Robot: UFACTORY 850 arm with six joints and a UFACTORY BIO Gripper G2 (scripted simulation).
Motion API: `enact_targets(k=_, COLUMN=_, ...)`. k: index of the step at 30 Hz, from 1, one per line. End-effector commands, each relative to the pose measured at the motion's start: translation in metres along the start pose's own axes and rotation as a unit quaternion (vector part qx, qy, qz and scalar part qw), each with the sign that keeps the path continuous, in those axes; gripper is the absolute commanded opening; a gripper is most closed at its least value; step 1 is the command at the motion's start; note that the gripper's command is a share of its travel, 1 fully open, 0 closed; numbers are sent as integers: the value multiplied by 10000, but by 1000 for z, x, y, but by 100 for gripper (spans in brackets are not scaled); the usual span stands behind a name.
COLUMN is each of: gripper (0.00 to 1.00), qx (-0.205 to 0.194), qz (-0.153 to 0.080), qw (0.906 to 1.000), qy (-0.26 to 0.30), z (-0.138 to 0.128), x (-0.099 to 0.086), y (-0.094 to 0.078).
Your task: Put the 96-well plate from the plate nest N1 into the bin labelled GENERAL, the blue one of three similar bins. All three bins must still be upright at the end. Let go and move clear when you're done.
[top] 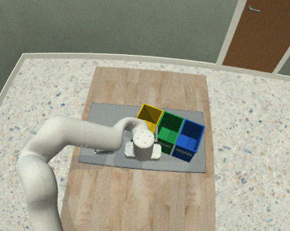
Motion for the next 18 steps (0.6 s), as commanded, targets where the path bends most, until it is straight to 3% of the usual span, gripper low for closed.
enact_targets(k=1, gripper=37, qx=-1, qz=-29, qw=10000, qy=-12, z=0, x=-4, y=0)
enact_targets(k=9, gripper=37, qx=-1, qz=-29, qw=10000, qy=-12, z=0, x=-4, y=0)
enact_targets(k=14, gripper=37, qx=-3, qz=101, qw=9965, qy=-834, z=12, x=1, y=7)
enact_targets(k=18, gripper=37, qx=-3, qz=104, qw=9963, qy=-853, z=30, x=4, y=15)
Point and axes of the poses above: the point midway between the two finger pads, its own x axis out along the fingers, its own z axis across the jaws, y = z × x, the point moved 7 cm from there along -x, back along the fingers, and after that the axes turned 9 degrees about x, right-handed, at the moved point
